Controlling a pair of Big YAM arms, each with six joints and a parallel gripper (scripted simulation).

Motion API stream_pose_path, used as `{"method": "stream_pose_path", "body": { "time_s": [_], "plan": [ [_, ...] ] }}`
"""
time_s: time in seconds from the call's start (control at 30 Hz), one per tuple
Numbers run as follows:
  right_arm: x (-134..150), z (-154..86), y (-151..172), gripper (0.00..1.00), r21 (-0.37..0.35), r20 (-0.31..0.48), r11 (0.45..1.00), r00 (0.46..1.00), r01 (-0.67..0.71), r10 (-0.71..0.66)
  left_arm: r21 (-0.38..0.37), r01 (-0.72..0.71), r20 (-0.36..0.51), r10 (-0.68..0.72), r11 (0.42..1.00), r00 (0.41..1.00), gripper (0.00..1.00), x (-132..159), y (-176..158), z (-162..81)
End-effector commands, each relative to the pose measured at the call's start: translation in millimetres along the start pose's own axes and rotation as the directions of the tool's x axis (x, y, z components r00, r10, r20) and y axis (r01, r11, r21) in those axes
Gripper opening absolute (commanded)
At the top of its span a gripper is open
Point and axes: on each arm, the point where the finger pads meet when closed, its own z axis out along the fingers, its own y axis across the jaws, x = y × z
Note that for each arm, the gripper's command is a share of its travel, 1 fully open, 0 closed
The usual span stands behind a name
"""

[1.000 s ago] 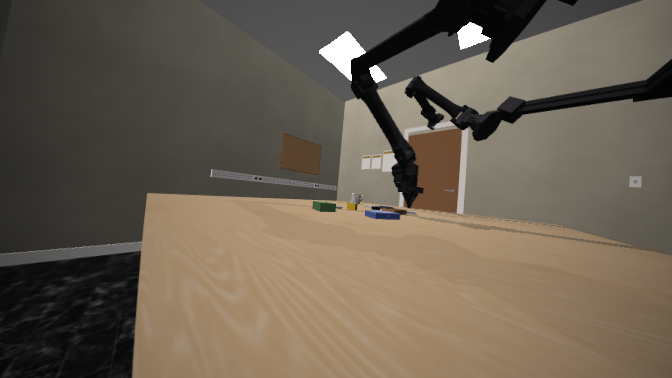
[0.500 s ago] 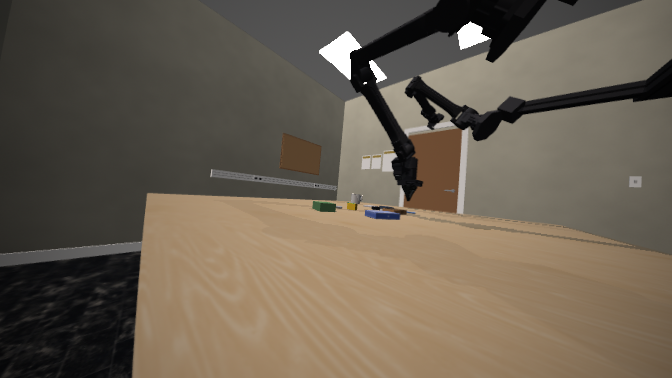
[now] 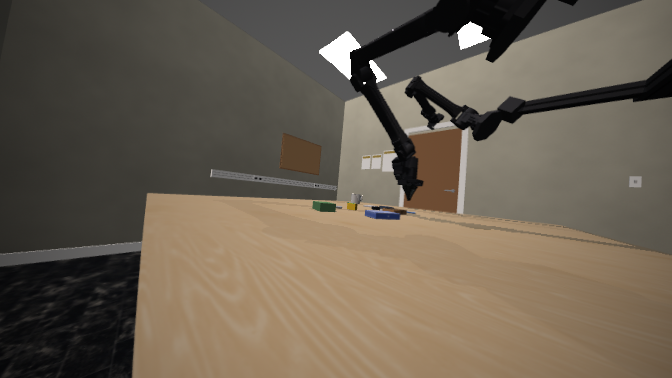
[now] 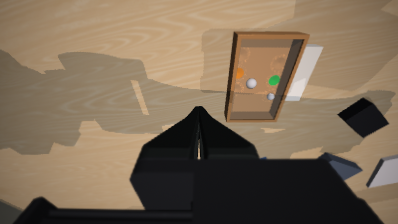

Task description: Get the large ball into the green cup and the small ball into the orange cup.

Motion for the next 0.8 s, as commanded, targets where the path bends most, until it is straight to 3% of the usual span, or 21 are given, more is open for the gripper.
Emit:
{"method": "stream_pose_path", "body": {
  "time_s": [0.0, 0.03, 0.07, 0.77],
  "plan": [
    [-30.6, -3.0, -8.0, 1.0, 0.02, 0.045, 1.0, 0.999, 0.014, -0.015, -0.001, 0.017, 0.002, -0.017, 1.0, 1.0, 0.0, -3.6, -3.2, -3.2],
    [-30.6, -3.0, -8.0, 1.0, 0.02, 0.045, 1.0, 0.999, 0.014, -0.015, -0.001, 0.017, 0.002, -0.017, 1.0, 1.0, 0.0, -3.6, -3.2, -3.2],
    [-30.6, -3.0, -8.0, 1.0, 0.02, 0.045, 1.0, 0.999, 0.014, -0.015, -0.001, 0.017, 0.002, -0.017, 1.0, 1.0, 0.87, -3.6, -3.2, -3.2],
    [-30.6, -3.0, -8.0, 1.0, 0.02, 0.045, 1.0, 0.999, 0.014, -0.015, -0.001, 0.017, 0.002, -0.017, 1.0, 1.0, 0.87, -3.6, -3.2, -3.2]
  ]
}}
